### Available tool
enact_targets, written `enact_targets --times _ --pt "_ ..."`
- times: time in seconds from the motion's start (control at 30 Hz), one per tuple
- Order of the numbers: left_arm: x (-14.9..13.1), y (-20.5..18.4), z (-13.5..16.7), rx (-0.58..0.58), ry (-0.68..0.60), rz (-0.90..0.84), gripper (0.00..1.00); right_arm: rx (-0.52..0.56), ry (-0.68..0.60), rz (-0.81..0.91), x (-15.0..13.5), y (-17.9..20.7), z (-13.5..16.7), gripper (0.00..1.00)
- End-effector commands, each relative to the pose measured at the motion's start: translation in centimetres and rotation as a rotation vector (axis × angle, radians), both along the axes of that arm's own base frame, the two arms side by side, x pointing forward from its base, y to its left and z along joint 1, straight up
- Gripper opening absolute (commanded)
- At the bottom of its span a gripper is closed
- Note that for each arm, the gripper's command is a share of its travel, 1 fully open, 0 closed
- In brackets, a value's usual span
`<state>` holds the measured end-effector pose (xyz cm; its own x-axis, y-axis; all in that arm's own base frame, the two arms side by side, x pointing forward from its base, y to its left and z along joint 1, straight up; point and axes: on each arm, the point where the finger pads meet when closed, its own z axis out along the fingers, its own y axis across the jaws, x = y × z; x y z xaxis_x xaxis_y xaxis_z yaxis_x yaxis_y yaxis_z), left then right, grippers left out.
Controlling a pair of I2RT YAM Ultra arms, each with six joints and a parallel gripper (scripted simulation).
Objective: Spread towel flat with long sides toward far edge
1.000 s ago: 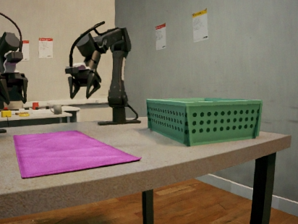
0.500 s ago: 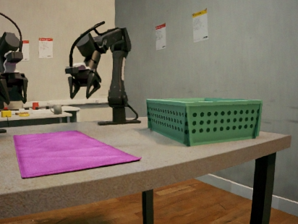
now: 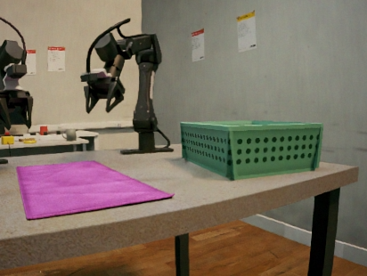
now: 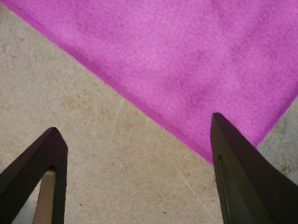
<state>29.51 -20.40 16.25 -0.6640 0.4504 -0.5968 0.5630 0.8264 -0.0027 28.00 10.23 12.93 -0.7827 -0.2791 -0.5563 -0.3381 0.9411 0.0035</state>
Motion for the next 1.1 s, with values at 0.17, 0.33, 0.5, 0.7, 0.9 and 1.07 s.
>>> enact_targets --times 0.17,0.33,0.5,0.7,0.9,1.07 --pt "-2.1 7.2 0.9 0.017 0.021 0.275 0.64 -0.002 -0.023 -0.274 -1.9 -6.4 1.8 0.64" --pt "-2.7 9.6 0.9 0.016 0.022 0.375 0.64 -0.006 -0.014 -0.374 -2.9 -8.8 1.8 0.64" --pt "-3.7 13.6 1.1 0.016 0.026 0.542 0.64 0.001 -0.049 -0.54 -3.6 -12.7 3.7 0.64" --pt "-4.8 18.4 1.2 0.015 0.029 0.742 0.64 0.001 -0.051 -0.719 -5.1 -17.1 4.5 0.64" --pt "-5.6 21.2 1.2 0.01 0.037 0.801 0.64 -0.004 -0.017 -0.852 -5.9 -20.3 4.3 0.64" --pt "-6.1 25.2 2.5 0.001 0.006 0.801 0.64 -0.008 -0.047 -1.02 -6.7 -24.6 5.4 0.64"
